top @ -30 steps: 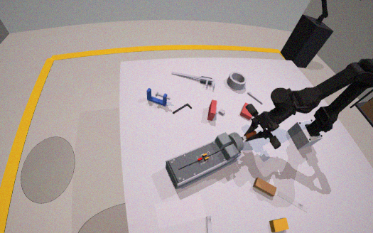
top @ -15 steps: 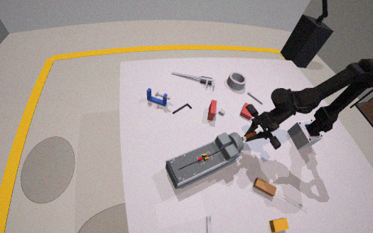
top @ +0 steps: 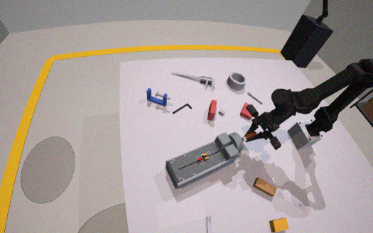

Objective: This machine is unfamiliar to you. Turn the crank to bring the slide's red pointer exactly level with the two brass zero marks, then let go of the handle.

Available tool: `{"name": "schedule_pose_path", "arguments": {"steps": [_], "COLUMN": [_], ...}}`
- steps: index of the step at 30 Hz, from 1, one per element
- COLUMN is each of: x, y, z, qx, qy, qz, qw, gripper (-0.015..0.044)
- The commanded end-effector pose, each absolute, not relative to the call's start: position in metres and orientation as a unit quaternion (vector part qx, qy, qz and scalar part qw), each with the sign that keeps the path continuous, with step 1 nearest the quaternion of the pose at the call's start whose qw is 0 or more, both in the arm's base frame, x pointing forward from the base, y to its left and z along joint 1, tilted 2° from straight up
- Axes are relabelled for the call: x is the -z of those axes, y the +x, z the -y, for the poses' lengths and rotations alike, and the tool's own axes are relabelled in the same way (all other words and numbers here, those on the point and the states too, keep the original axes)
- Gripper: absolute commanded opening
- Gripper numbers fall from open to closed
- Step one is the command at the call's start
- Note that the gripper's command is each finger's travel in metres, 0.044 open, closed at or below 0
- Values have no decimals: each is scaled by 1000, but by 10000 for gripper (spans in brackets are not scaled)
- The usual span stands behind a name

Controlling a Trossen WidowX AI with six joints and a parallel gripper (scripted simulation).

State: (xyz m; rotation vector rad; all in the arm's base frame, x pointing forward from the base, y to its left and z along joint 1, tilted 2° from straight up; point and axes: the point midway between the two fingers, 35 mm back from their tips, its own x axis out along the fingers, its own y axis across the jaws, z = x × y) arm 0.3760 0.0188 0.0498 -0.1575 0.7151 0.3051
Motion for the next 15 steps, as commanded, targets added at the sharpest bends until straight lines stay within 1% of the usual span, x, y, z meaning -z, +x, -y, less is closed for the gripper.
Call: {"name": "schedule_pose_path", "arguments": {"steps": [1, 15], "x": [-47, -45], "y": [373, 373], "z": [-27, -28], "qx": [-160, -160], "qy": [-75, -75], "qz": [-352, -352], "qw": [919, 919], "gripper": [0, 0]}}
